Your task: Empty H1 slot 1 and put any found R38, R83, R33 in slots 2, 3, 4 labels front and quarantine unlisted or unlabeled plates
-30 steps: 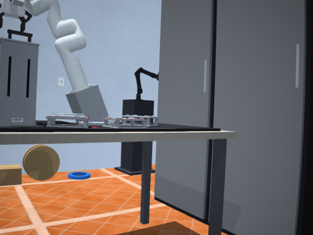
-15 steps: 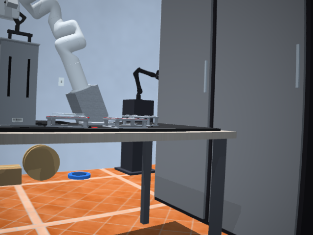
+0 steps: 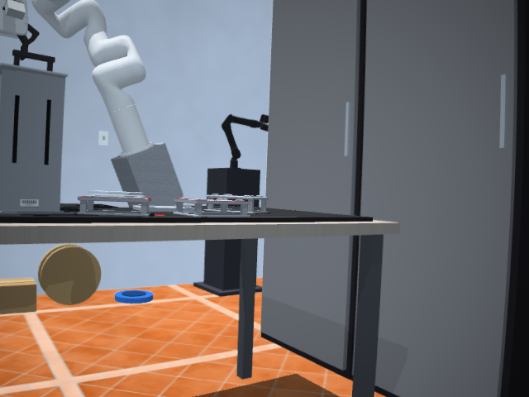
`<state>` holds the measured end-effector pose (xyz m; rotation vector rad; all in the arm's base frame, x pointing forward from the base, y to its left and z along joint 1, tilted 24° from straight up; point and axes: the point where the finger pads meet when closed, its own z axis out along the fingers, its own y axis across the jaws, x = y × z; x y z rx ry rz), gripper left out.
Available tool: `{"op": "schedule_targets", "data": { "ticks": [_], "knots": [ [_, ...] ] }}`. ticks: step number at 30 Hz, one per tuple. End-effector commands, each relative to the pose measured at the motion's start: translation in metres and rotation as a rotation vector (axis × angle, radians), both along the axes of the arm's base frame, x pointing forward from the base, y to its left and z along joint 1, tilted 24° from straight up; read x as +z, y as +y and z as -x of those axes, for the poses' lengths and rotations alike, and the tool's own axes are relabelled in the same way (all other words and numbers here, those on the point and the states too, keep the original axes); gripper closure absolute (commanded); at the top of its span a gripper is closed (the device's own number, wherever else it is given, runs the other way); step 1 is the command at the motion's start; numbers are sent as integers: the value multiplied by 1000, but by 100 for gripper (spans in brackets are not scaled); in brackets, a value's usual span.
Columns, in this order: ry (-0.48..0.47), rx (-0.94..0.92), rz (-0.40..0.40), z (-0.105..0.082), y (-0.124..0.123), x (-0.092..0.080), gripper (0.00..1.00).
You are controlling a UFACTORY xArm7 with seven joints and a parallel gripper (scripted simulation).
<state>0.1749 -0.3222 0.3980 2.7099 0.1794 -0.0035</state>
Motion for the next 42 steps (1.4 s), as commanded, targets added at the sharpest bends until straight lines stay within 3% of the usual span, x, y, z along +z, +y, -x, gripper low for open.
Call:
{"op": "schedule_targets", "data": {
  "ticks": [1,30,42],
  "knots": [
    [-3,1,4,14,-2,2,0],
    [-2,1,4,101,-12,4,0],
    [-2,1,4,101,-12,4,0]
  ]
}}
